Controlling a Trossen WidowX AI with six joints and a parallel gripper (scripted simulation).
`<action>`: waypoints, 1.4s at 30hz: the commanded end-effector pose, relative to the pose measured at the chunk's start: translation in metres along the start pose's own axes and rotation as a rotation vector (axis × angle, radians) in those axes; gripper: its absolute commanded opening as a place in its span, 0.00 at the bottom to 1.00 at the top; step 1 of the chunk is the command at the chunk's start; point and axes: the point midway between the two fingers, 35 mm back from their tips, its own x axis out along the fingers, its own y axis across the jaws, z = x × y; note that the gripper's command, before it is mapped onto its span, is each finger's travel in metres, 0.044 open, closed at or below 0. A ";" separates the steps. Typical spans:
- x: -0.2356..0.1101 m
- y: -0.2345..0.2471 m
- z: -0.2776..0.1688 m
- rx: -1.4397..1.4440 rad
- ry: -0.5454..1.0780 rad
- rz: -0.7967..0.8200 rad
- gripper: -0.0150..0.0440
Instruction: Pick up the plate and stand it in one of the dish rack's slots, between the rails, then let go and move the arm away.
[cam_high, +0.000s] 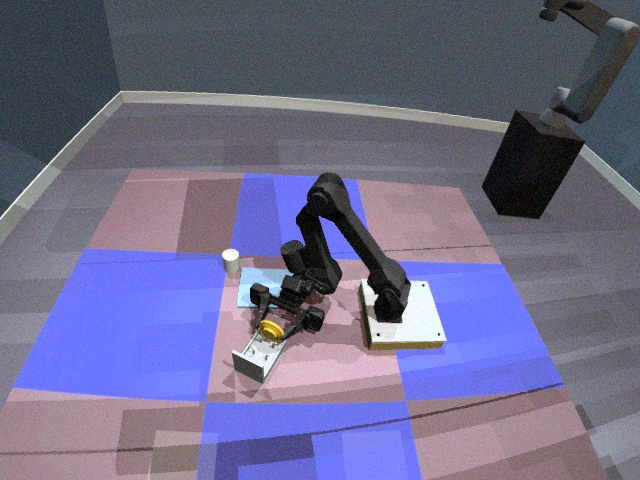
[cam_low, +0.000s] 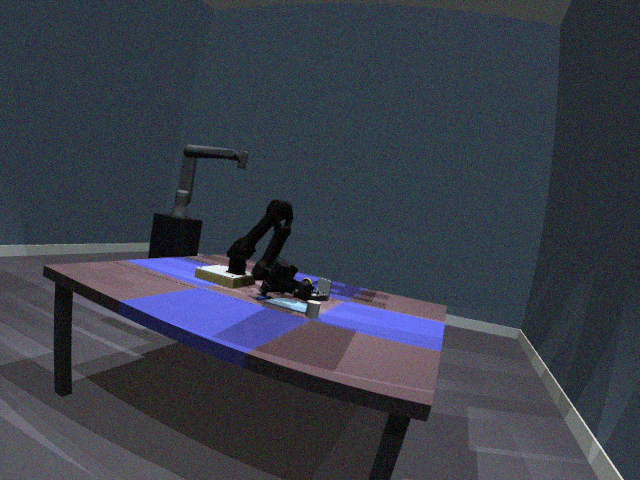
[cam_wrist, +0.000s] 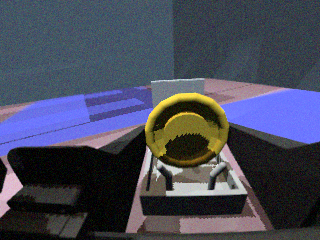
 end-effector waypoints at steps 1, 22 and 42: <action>0.000 0.000 0.000 0.000 0.000 0.000 0.61; 0.000 -0.007 0.034 0.000 -0.004 -0.002 0.93; 0.001 -0.041 0.118 0.086 0.001 -0.101 0.93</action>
